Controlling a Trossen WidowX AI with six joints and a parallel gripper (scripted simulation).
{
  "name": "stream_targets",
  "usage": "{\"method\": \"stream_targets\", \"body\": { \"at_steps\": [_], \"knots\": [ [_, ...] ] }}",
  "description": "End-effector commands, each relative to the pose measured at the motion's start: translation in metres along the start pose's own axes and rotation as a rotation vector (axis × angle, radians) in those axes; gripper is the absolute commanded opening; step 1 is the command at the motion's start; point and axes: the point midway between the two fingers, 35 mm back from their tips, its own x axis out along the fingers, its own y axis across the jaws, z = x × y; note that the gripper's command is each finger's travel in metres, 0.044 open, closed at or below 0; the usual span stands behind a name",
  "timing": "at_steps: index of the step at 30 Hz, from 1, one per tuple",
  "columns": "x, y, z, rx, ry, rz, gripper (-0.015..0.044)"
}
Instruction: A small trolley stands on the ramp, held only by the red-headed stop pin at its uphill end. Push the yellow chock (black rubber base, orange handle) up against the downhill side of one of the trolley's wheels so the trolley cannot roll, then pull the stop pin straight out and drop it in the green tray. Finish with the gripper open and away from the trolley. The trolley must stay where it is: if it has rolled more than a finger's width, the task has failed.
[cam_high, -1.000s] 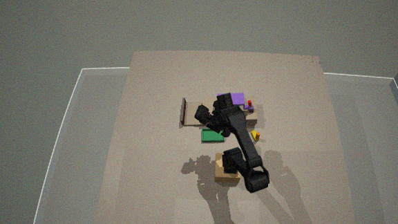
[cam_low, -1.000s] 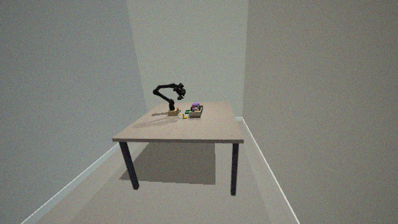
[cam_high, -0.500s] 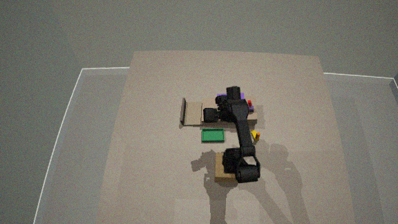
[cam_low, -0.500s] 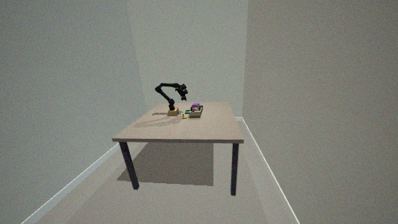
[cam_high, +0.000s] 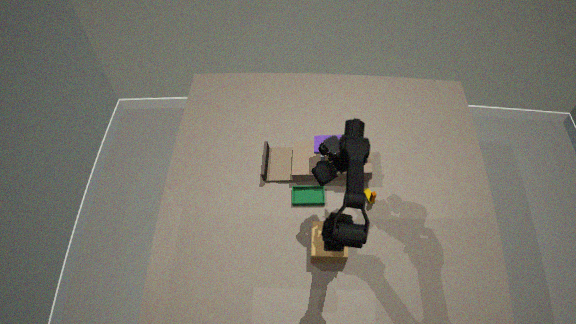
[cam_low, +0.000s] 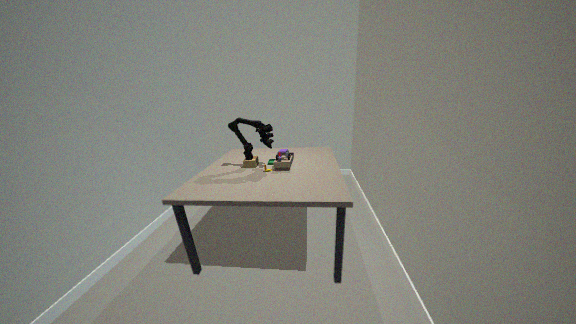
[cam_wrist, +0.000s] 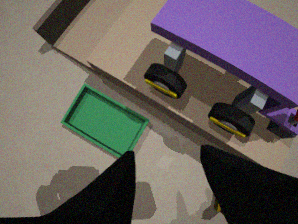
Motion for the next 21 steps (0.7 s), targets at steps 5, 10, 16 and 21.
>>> {"method": "stream_targets", "body": {
  "at_steps": [5,10,16,21],
  "knots": [
    [0.003,-0.029,-0.017,-0.280,0.096,-0.021,0.0190],
    [0.004,-0.045,-0.031,-0.459,0.159,-0.010,0.0190],
    [0.005,-0.064,-0.049,-0.674,0.230,0.028,0.0190],
    [0.005,-0.078,-0.066,-0.852,0.282,0.079,0.0190]
  ]
}}
